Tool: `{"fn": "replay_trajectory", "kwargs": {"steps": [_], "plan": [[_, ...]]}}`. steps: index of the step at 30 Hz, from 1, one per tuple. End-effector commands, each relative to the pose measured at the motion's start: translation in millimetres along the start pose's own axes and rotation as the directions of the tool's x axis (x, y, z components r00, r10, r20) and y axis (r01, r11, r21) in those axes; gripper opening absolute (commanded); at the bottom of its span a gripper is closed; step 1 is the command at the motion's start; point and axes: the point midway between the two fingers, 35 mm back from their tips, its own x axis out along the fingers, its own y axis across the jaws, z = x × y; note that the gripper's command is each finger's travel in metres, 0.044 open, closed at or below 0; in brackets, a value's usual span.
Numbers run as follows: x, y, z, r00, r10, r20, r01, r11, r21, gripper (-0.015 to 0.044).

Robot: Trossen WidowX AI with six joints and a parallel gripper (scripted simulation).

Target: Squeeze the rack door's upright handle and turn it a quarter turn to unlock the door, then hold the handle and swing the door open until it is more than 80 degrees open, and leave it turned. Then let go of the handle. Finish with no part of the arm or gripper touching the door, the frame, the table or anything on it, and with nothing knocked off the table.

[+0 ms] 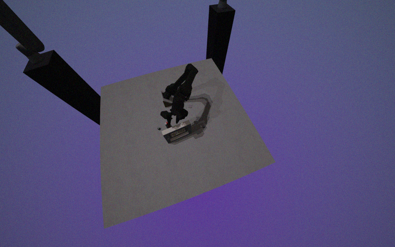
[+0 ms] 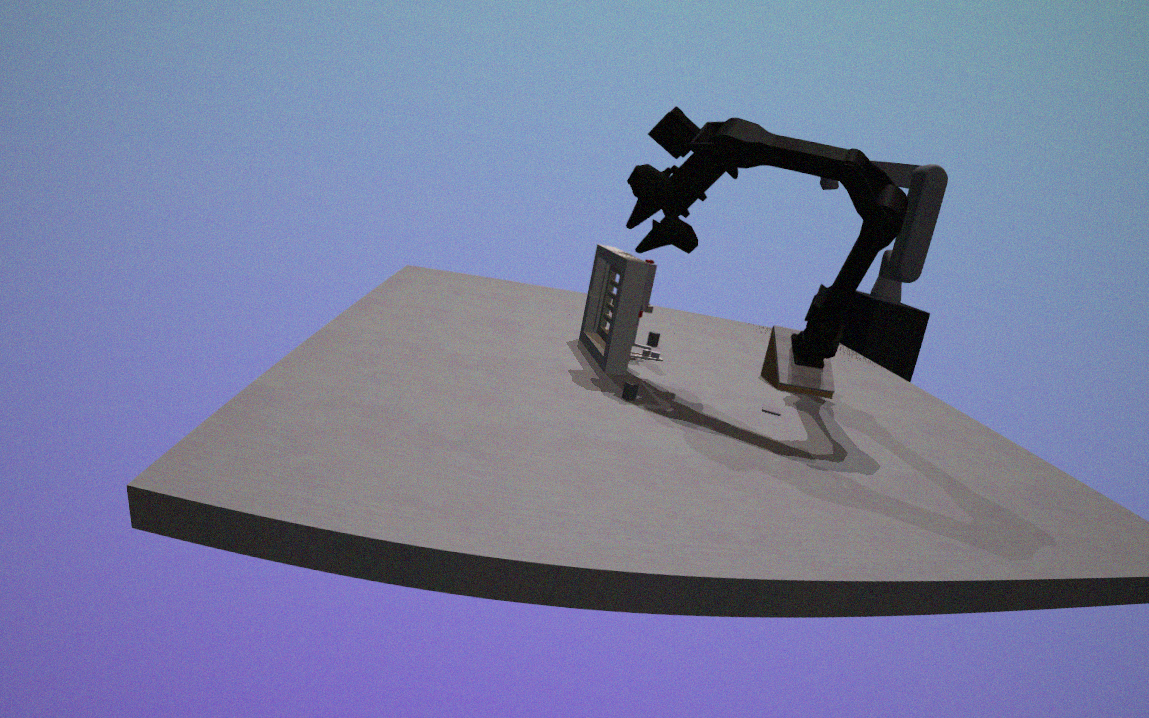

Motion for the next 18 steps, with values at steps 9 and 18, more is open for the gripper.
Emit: {"fn": "replay_trajectory", "kwargs": {"steps": [9,18], "plan": [[11,-14,-26,0.97,0.215,-0.114,-0.206,0.975,0.083,0.0294],[14,-24,-43,0.914,0.381,-0.138,-0.356,0.918,0.176,0.0294]]}}
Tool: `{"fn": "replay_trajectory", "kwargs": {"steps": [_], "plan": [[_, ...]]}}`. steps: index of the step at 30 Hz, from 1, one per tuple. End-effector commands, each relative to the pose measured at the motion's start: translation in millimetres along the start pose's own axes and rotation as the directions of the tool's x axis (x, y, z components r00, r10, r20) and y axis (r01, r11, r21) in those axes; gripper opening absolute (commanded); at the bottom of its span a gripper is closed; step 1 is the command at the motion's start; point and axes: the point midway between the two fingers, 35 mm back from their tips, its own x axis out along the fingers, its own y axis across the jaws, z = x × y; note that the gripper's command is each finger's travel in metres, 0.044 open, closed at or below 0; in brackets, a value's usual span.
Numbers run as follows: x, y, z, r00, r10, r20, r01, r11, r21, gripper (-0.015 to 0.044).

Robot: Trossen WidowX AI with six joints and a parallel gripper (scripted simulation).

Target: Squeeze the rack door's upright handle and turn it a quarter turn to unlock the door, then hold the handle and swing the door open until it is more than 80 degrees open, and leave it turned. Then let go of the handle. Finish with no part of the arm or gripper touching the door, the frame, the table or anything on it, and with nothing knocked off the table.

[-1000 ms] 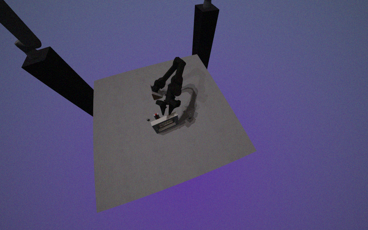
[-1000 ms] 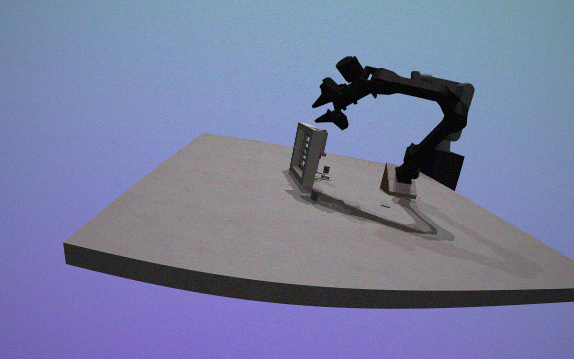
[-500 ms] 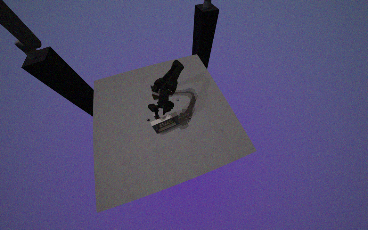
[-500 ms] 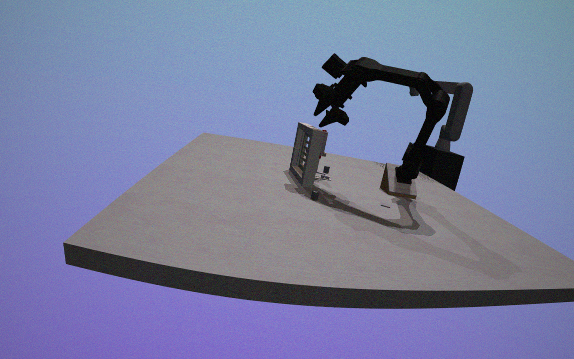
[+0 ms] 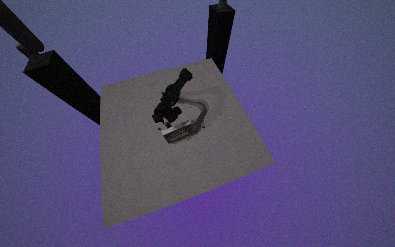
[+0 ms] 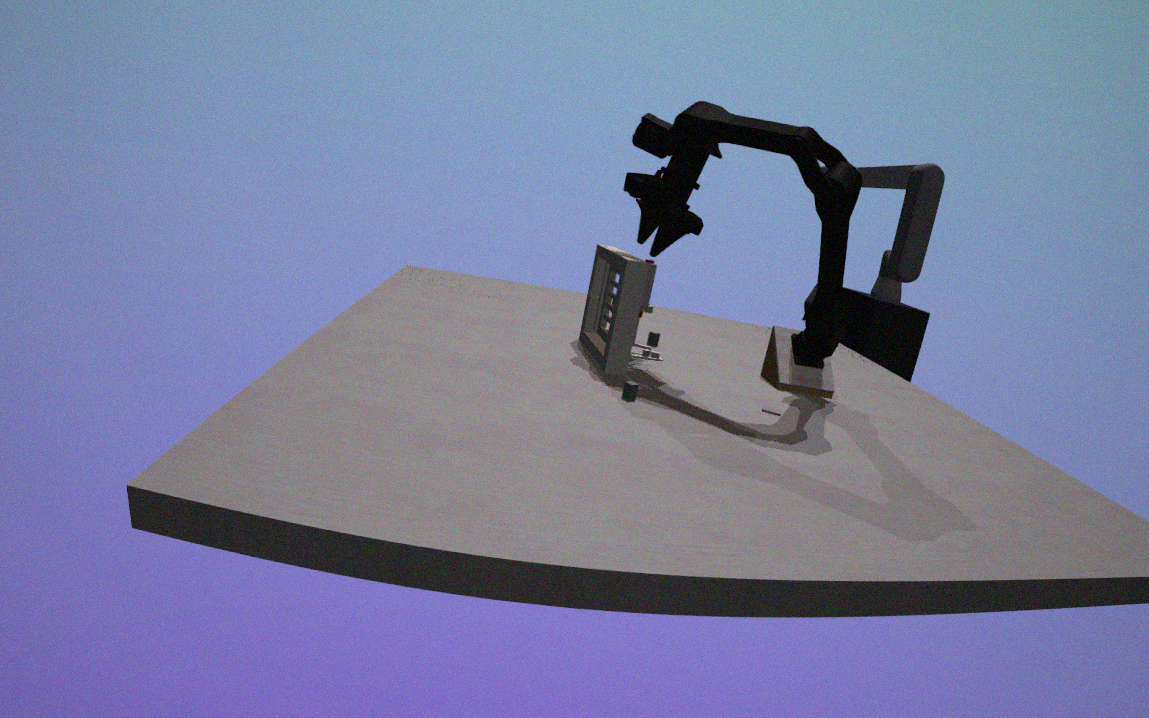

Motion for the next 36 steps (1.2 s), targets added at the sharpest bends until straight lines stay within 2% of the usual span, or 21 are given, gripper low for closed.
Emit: {"fn": "replay_trajectory", "kwargs": {"steps": [1,11,36], "plan": [[0,-6,-4,0.998,0.066,-0.007,-0.066,0.997,0.027,0.0294],[-3,-14,-14,0.97,0.245,0.002,-0.244,0.964,0.104,0.0294],[31,-6,-16,0.967,0.242,-0.076,-0.231,0.965,0.124,0.0294]]}}
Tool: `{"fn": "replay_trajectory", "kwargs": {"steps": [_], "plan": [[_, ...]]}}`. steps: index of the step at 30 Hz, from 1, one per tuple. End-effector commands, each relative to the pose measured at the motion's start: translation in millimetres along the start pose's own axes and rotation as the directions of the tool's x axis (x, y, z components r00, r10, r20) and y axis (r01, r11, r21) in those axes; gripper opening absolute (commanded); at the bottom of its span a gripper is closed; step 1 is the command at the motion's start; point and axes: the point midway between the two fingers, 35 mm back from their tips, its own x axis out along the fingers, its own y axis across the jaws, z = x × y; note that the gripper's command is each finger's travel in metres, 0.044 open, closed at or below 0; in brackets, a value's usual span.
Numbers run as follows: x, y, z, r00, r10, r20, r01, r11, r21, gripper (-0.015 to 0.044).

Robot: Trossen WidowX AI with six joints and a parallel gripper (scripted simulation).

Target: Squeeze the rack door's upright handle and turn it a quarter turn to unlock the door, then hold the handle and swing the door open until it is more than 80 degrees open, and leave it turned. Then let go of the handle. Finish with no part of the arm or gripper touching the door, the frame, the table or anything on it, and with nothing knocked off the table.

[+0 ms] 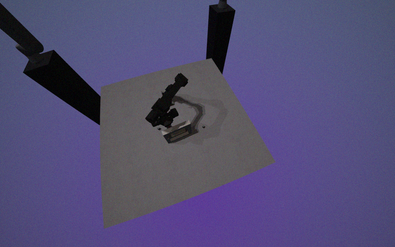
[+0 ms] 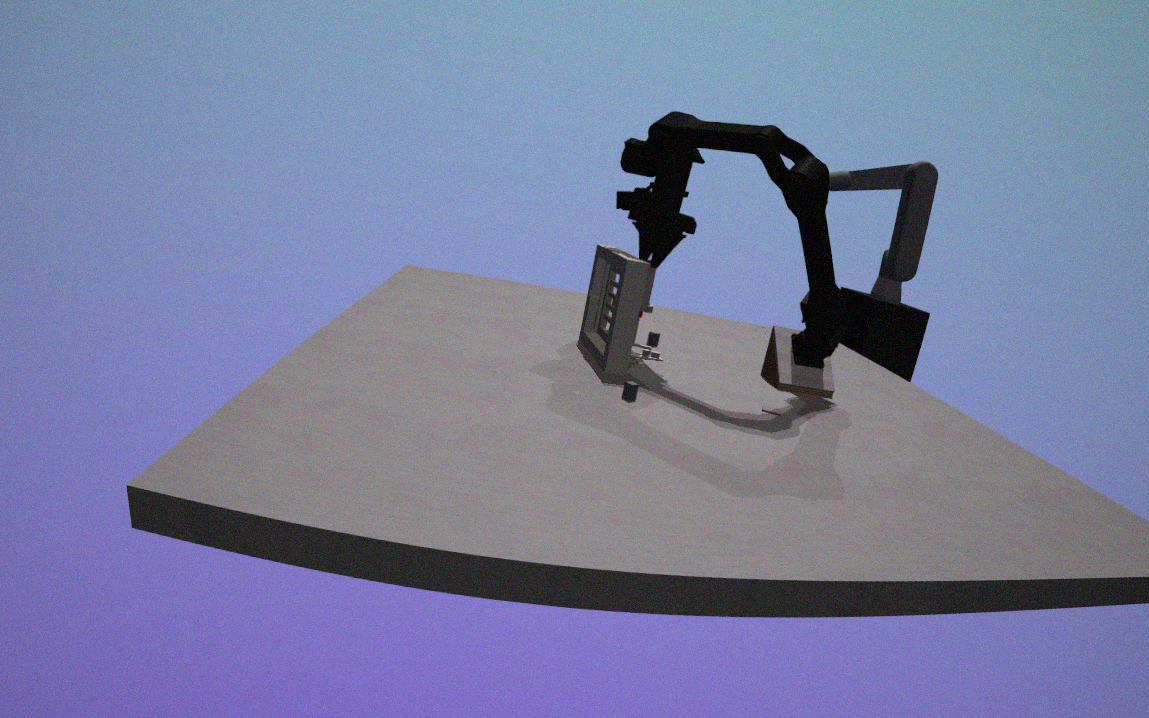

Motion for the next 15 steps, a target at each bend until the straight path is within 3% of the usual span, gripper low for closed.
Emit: {"fn": "replay_trajectory", "kwargs": {"steps": [1,15], "plan": [[6,-1,-1,1.0,-0.003,-0.017,0.003,1.0,0.011,0.0294],[29,-1,-2,0.998,-0.018,-0.066,0.02,0.999,0.025,0.0294]]}}
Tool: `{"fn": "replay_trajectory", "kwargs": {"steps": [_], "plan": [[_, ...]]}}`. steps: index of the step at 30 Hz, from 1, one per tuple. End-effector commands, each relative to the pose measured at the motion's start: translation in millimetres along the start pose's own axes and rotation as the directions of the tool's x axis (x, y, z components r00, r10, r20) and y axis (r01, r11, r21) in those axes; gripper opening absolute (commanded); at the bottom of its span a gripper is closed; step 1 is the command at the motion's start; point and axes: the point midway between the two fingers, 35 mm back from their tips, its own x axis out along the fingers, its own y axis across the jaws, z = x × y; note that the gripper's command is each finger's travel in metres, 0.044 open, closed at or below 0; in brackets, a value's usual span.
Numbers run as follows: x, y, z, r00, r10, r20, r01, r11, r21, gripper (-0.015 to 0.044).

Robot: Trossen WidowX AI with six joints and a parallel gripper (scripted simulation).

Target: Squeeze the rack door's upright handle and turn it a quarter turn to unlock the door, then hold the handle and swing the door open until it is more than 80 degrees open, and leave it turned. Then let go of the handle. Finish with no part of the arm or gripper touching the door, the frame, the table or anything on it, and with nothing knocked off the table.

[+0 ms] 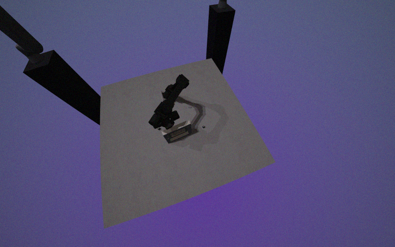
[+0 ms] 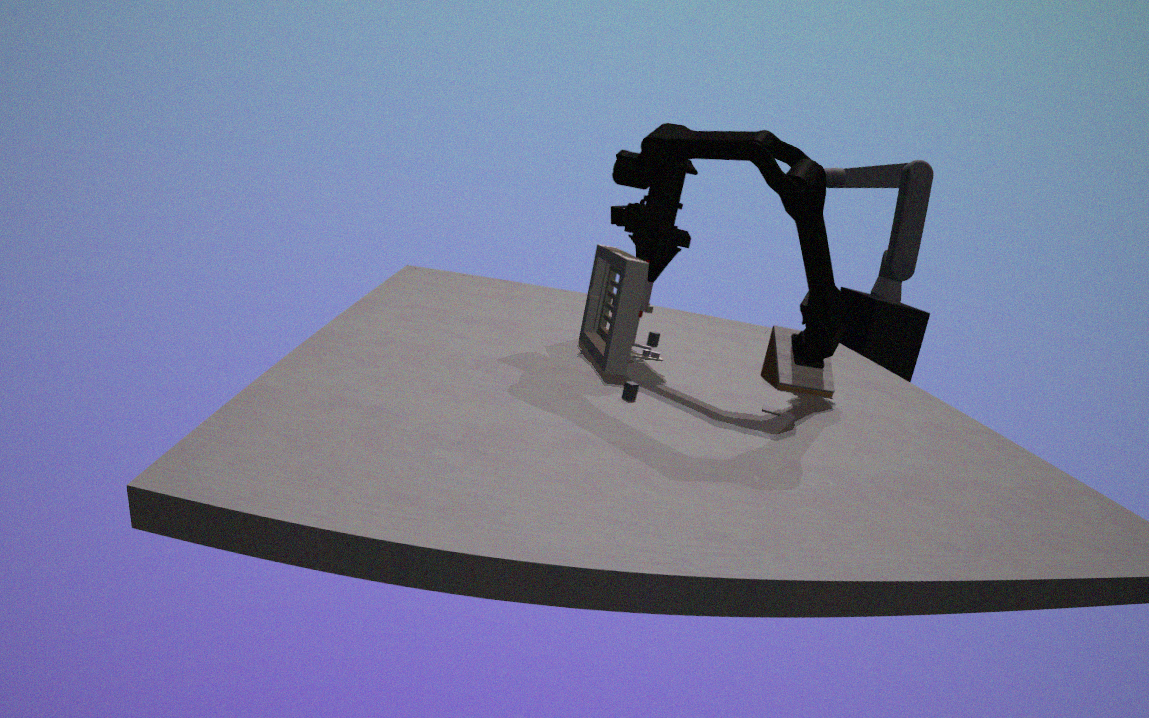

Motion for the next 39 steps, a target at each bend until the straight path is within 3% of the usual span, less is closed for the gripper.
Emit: {"fn": "replay_trajectory", "kwargs": {"steps": [1,8,14,34,39], "plan": [[6.2,-0.9,-1.5,1.0,-0.004,-0.016,0.004,1.0,0.01,0.0294],[15.1,-0.6,-1.8,0.999,-0.011,-0.035,0.012,1.0,0.016,0.0294],[15.1,-0.6,-1.8,0.999,-0.011,-0.035,0.012,1.0,0.016,0.0136],[15.1,-0.6,-1.8,0.999,-0.011,-0.035,0.012,1.0,0.016,0.0022],[15.1,-0.6,-1.7,0.999,-0.011,-0.035,0.017,0.982,0.186,0.0022]]}}
